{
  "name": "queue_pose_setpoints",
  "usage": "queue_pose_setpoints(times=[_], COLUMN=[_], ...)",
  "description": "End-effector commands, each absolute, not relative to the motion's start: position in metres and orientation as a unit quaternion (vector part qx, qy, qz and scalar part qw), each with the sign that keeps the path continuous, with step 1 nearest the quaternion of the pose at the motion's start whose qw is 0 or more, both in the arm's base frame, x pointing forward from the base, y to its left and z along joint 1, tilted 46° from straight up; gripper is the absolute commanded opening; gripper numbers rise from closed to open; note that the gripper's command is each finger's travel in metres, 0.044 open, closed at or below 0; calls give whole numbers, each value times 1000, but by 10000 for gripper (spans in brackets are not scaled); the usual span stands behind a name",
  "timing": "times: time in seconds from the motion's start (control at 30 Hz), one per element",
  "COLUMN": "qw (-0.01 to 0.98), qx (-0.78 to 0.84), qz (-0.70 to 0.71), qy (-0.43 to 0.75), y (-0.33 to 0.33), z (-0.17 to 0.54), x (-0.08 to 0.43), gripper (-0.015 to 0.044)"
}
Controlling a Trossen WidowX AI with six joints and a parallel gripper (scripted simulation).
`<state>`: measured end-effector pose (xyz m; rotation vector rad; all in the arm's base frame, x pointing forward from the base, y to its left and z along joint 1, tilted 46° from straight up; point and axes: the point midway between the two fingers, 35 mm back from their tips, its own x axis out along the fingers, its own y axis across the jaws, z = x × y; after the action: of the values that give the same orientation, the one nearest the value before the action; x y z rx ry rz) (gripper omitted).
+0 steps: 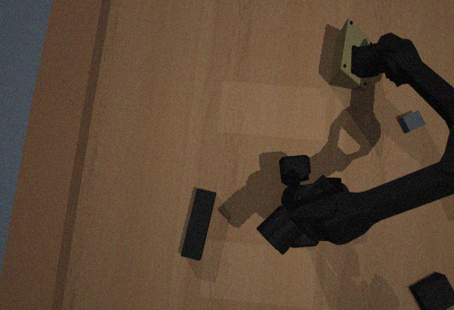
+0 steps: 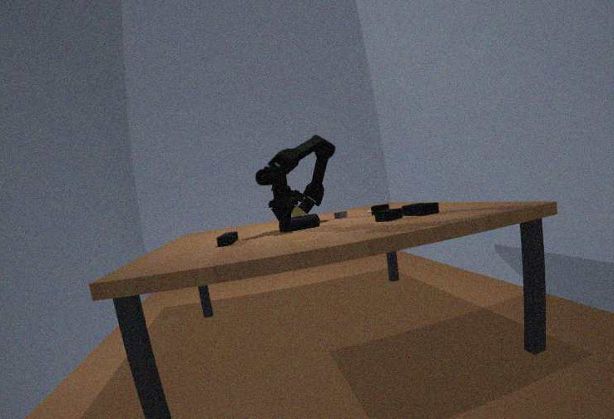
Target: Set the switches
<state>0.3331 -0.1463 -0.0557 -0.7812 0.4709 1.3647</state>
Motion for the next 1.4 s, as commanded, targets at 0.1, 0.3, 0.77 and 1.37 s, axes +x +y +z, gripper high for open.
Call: queue_pose_setpoints(times=[0.1, 0.3, 0.77, 1.37], qw=[683, 683, 683, 683], qx=[-347, -347, -347, -347], qz=[608, 608, 608, 608], qy=[210, 210, 210, 210], y=[-145, -145, -150, -156], z=[-56, -56, -48, -35], x=[333, 333, 331, 328], gripper=[326, 326, 336, 336])
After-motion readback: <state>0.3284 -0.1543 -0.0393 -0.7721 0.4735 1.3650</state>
